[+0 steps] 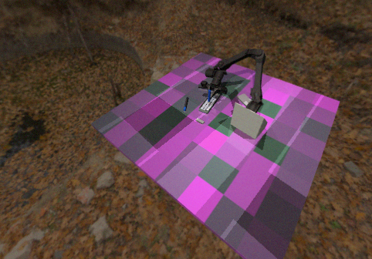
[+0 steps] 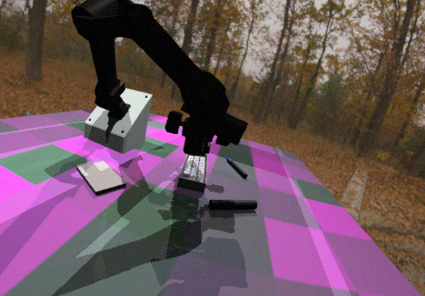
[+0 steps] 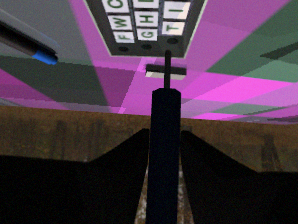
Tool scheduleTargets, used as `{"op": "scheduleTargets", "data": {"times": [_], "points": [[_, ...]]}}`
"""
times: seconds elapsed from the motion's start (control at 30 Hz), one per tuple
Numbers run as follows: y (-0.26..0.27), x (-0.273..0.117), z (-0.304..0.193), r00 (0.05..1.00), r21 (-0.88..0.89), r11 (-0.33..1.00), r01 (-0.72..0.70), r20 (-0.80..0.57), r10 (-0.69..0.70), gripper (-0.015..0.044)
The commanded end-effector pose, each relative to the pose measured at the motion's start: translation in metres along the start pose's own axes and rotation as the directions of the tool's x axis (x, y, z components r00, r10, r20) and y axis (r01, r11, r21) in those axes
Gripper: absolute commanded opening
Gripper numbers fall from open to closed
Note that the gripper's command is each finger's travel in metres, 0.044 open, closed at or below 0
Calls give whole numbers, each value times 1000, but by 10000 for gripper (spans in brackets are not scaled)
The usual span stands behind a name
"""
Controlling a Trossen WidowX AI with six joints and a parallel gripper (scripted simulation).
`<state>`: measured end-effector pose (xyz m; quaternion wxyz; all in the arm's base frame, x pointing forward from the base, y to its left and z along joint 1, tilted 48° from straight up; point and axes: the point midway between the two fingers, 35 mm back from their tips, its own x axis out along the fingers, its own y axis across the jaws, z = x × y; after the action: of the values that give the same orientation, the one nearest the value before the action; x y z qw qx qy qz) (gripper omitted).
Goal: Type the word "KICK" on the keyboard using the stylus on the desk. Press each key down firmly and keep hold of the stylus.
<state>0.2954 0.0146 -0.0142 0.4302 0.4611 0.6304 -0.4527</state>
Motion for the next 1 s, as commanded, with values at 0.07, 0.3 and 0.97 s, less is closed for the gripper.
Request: {"op": "scheduleTargets", "data": {"times": [0.07, 0.3, 0.97], "points": [[23, -6, -2, 1000, 1, 1000, -11, -2, 11, 0], [36, -8, -3, 1000, 1, 1000, -14, -3, 14, 0], [37, 3, 16, 1000, 1, 1000, -13, -3, 13, 79]]}}
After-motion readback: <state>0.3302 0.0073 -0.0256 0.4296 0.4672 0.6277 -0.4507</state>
